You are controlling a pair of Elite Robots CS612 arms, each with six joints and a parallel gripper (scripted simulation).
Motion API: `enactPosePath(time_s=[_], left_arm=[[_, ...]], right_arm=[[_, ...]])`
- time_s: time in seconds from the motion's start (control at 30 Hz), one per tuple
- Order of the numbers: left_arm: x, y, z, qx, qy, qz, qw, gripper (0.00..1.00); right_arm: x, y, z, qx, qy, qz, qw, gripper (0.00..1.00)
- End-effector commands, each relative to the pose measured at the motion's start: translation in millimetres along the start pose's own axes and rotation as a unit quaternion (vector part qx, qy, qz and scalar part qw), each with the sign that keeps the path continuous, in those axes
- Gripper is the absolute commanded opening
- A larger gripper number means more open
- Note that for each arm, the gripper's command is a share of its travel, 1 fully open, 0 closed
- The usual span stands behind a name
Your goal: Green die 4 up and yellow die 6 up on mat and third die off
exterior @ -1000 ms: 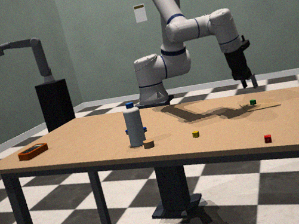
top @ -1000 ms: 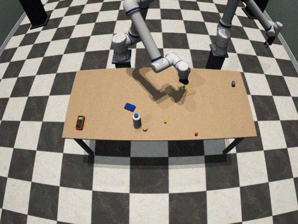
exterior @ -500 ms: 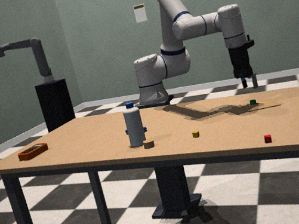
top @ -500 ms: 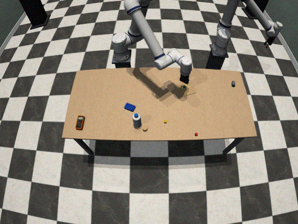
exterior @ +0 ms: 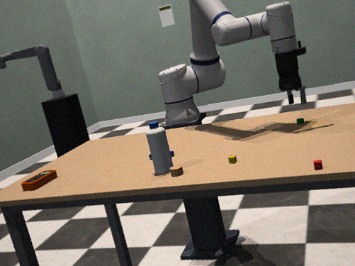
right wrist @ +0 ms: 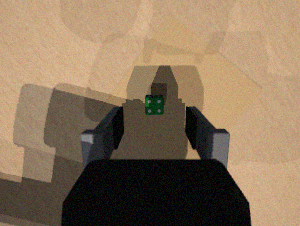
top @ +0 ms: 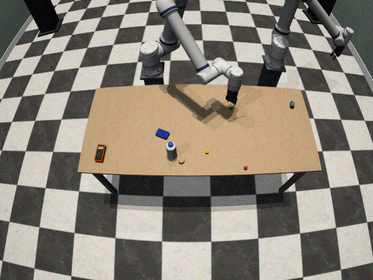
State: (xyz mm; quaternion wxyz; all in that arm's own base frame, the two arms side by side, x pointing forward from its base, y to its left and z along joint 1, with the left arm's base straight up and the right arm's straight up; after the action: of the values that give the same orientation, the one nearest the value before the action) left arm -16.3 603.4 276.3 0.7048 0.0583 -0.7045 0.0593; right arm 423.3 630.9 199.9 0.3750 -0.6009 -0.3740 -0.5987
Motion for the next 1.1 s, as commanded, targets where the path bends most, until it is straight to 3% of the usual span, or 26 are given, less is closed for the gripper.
enactPosePath(time_s=[0.0, 0.7, 1.07], left_arm=[[1, 0, 0, 0.000, 0.000, -0.001, 1.000, 1.00], [1, 0, 0, 0.000, 0.000, -0.001, 1.000, 1.00], [1, 0, 0, 0.000, 0.000, -0.001, 1.000, 1.00]], right_arm=[[1, 0, 1, 0.000, 0.001, -0.001, 1.0000, 1.00], [1, 2, 2, -0.009, 0.001, -0.001, 1.0000, 1.00], [1, 22, 9, -0.084, 0.001, -0.001, 0.9964, 1.00]])
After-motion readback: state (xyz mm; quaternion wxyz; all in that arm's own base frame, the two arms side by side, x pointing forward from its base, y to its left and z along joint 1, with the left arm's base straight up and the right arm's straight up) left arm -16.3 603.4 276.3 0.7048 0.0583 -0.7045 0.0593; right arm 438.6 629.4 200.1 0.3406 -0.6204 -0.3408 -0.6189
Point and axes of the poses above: on each arm, the point where the finger pads meet when closed, its own x axis back along the fingers, its own z axis across the jaws, y = z × x, the point moved 10 cm from there along x, back along the fingers, and after that the axes turned 8 degrees about x, right-handed, at the moved point
